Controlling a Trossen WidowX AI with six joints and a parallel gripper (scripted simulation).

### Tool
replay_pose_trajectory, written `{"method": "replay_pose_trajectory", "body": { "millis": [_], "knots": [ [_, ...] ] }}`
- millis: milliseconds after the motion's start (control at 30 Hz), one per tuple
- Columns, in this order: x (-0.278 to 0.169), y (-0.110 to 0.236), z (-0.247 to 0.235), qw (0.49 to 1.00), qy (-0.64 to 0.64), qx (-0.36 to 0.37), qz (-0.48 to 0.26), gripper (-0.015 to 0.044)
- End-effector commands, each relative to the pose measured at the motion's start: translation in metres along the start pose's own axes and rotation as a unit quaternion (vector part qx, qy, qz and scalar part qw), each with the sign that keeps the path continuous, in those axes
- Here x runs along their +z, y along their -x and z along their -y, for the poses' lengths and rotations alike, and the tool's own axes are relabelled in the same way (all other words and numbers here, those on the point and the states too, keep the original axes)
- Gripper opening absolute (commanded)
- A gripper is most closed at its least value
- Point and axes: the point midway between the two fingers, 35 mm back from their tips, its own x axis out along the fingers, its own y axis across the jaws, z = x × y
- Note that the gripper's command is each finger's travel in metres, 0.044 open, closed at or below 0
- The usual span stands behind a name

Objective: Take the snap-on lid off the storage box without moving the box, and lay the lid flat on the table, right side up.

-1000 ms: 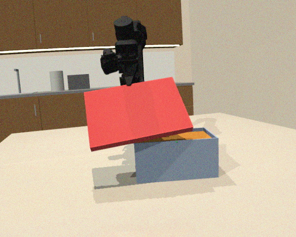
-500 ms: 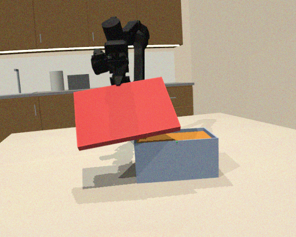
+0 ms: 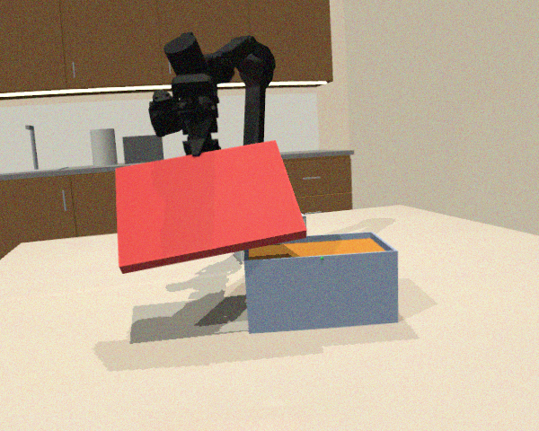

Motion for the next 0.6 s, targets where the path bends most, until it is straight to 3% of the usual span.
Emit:
{"method": "replay_pose_trajectory", "body": {
  "millis": [0, 567],
  "knots": [
    [0.009, 0.0, -0.001, 1.0, 0.003, 0.002, -0.002, 0.0],
    [0.042, 0.003, 0.001, 1.0, 0.004, 0.002, -0.001, 0.0]
  ]
}}
